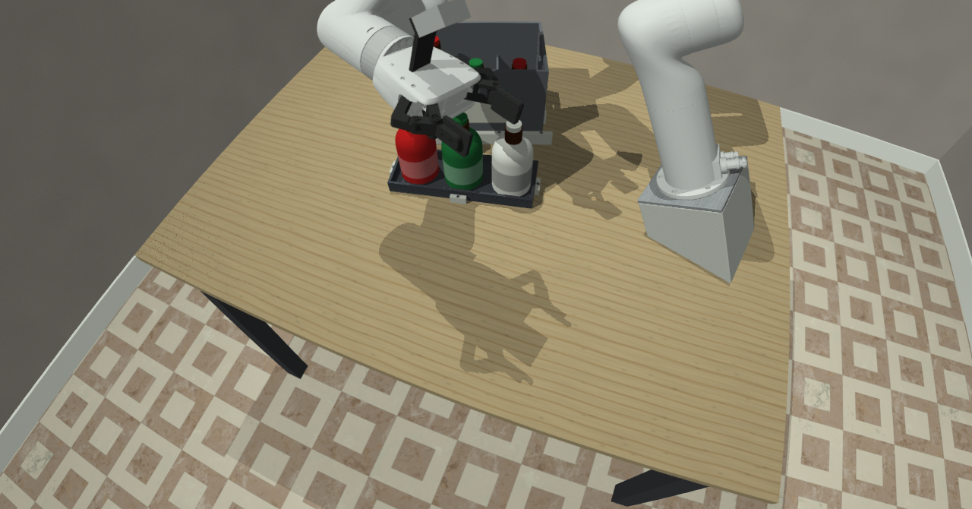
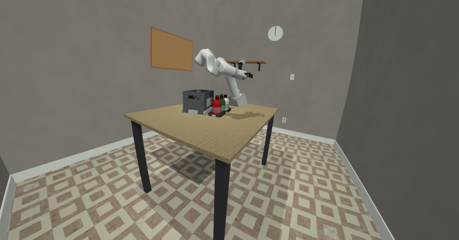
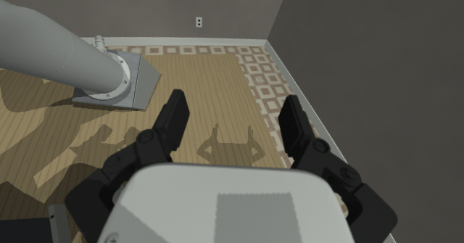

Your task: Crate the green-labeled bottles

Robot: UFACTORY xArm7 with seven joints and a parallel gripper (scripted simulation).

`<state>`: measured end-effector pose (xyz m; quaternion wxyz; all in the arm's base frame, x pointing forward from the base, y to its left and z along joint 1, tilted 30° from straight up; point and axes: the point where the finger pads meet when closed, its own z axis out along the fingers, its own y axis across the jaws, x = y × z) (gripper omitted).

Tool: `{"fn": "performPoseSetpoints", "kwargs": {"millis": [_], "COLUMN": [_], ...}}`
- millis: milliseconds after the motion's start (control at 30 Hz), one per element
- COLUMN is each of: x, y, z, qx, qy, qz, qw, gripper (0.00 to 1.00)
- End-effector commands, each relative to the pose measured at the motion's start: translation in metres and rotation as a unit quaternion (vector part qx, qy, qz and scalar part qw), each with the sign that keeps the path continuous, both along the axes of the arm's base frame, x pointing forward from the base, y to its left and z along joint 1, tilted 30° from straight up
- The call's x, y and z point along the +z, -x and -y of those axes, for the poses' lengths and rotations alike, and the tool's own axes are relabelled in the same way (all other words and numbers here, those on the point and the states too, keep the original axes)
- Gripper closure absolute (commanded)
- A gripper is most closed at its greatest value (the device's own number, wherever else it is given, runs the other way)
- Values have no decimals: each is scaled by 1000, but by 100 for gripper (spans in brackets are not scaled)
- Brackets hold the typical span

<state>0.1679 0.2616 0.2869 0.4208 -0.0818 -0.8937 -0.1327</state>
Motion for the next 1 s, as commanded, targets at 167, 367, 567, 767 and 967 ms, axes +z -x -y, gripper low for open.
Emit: {"fn": "performPoseSetpoints", "kwargs": {"millis": [167,367,567,767,967], "x": [1,1,1,5,13], "y": [0,0,0,-10,-29], "z": [-1,-1,0,24,66], "qx": [1,1,1,-7,-27], "qy": [0,0,0,15,47], "qz": [1,1,1,39,106], "qw": [1000,1000,1000,999,993], "gripper": [0,0,0,0,0]}}
